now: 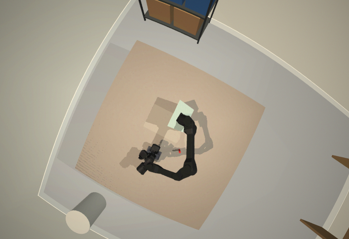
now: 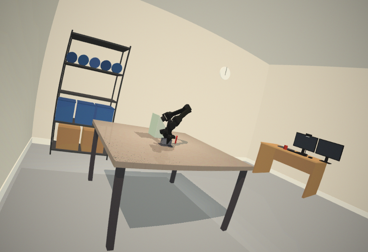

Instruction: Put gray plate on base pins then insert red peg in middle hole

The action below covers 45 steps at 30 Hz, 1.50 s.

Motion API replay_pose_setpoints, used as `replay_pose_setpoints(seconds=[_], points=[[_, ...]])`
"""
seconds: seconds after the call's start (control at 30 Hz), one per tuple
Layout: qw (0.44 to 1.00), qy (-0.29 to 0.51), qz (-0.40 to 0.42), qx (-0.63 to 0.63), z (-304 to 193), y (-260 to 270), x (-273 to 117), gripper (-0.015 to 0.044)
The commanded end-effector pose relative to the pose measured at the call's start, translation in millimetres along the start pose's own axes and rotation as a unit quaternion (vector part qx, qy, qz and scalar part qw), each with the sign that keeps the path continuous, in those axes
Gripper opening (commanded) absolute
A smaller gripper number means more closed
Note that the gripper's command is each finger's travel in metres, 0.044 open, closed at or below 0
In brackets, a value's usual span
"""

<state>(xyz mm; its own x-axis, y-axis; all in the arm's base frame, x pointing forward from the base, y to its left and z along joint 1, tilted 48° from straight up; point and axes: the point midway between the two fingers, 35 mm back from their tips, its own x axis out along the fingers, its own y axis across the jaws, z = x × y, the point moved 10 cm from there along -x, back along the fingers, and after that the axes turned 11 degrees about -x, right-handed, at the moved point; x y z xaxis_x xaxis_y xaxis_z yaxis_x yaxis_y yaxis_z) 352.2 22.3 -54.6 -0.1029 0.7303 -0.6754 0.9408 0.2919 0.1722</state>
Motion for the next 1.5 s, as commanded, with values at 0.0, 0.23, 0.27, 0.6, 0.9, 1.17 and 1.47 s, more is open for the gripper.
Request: replay_pose_setpoints(seconds=[0.0,0.23,0.27,0.6,0.9,1.17,1.47], points=[[1.0,-0.001,0.002,0.001,1,0,-2,0.0],[1.0,-0.001,0.002,0.001,1,0,-2,0.0105],[1.0,-0.001,0.002,0.001,1,0,-2,0.0131],[1.0,-0.001,0.002,0.001,1,0,-2,0.0394],[1.0,-0.005,0.002,0.002,4,4,-43,0.044],[1.0,-0.003,0.001,0.004,4,-2,-124,0.044],[1.0,-0.004,0.0,-0.026,-30,-3,-129,0.044]])
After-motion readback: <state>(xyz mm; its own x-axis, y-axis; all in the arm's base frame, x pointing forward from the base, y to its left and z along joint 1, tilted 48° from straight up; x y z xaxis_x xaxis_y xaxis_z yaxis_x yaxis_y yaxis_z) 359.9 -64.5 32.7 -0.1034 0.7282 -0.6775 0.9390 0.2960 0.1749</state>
